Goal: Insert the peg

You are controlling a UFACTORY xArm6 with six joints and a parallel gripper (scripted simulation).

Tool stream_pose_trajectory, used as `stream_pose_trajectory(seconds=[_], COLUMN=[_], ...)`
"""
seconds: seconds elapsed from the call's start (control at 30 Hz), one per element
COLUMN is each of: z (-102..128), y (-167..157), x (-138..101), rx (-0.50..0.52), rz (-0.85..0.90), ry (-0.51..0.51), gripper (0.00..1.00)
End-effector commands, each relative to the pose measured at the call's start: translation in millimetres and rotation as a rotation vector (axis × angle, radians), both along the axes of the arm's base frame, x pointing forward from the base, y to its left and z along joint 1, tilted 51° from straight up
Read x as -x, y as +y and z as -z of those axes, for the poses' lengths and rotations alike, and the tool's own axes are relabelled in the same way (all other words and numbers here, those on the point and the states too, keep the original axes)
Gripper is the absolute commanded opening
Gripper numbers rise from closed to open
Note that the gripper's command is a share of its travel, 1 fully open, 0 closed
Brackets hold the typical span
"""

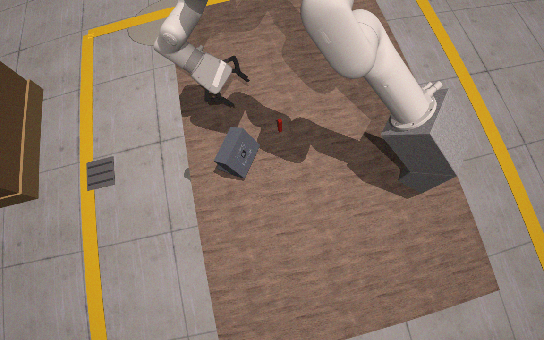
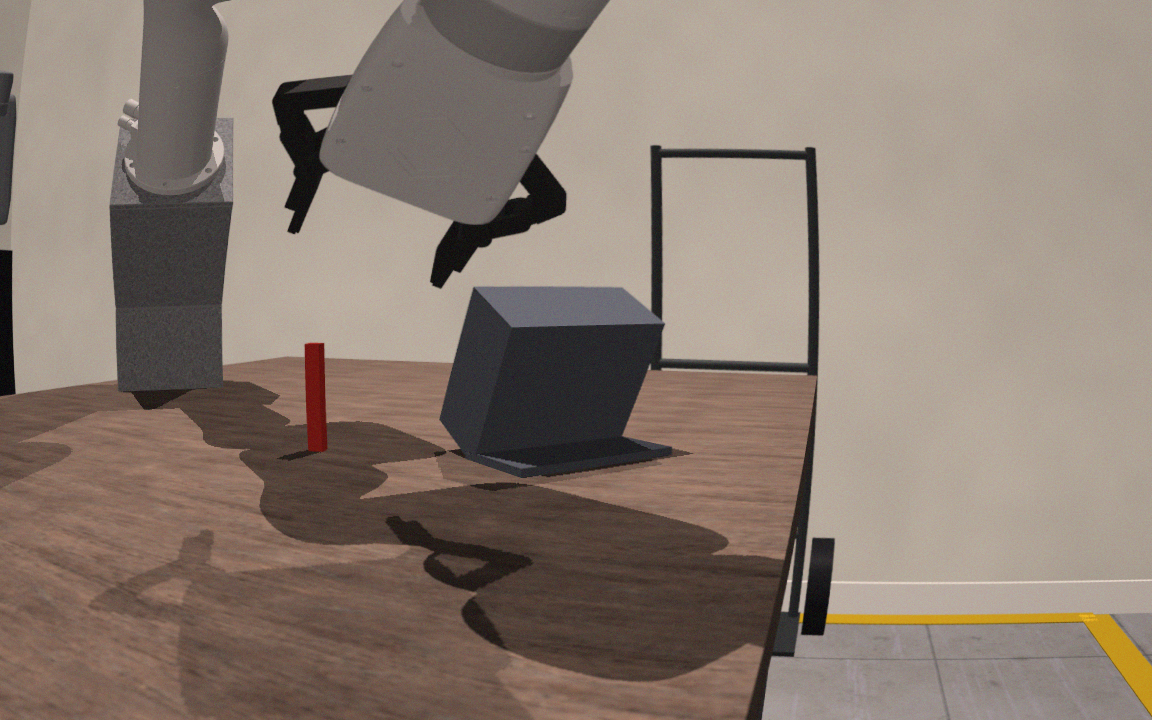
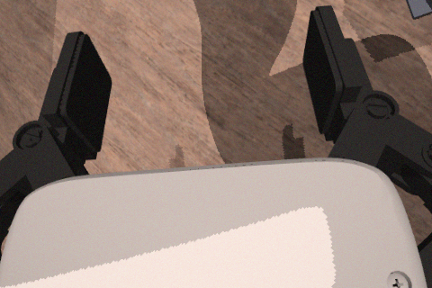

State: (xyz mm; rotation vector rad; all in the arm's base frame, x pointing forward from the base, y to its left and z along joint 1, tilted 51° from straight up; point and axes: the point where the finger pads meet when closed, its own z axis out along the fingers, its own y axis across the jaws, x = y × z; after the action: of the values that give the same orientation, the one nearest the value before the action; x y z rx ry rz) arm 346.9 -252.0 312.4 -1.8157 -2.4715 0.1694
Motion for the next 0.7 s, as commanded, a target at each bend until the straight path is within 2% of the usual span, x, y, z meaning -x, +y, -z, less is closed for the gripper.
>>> stream_pose_trajectory(seconds=[0.0, 0.4, 0.47, 0.67], z=[2, 9, 9, 11], y=[-15, -60, -60, -72], x=[9, 36, 36, 44], rx=[0.083, 0.364, 0.364, 0.488], rz=[-0.019, -0.145, -0.145, -0.24], ry=[0.005, 0.029, 0.029, 0.037], gripper=[1.0, 1.0, 1.0, 1.0])
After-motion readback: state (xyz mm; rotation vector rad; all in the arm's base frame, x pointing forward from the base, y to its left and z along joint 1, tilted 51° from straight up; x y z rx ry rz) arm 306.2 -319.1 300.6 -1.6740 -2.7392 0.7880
